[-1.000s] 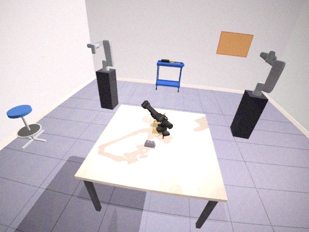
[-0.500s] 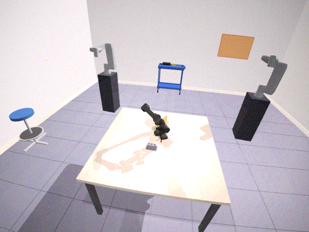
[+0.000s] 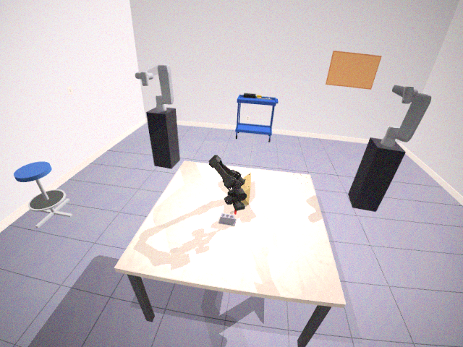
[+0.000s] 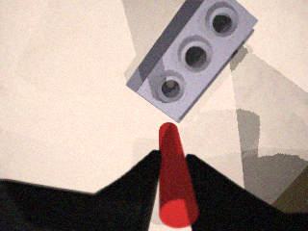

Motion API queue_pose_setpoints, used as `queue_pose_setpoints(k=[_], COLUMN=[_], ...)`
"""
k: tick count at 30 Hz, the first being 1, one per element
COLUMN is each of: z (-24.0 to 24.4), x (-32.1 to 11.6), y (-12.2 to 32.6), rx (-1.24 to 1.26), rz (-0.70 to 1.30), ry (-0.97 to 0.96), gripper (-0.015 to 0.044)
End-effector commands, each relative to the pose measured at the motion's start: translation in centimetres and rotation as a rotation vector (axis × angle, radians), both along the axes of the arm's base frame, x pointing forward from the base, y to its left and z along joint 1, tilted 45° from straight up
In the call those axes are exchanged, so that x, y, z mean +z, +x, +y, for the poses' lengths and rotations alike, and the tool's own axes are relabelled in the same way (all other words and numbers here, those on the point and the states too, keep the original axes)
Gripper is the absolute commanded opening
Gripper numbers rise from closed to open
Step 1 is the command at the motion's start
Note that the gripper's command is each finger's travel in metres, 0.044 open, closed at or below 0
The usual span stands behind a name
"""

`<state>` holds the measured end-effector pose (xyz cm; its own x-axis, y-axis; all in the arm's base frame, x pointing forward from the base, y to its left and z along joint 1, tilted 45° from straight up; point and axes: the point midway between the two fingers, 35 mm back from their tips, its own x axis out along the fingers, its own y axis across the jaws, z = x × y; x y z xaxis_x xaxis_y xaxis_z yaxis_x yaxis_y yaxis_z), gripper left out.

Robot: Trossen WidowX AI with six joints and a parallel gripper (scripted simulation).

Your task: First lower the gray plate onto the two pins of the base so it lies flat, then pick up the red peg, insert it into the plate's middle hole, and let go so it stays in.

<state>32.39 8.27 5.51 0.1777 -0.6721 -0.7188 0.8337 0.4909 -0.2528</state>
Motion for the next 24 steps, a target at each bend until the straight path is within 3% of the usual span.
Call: queue_pose_setpoints(k=[1, 24], z=[-0.8, -3.6], x=[0.9, 3.7], y=[0.5, 1.7], rx=[-0.001, -0.007], rz=[-0.004, -0.009], ry=[-0.004, -0.020], gripper=[0.0000, 0.0000])
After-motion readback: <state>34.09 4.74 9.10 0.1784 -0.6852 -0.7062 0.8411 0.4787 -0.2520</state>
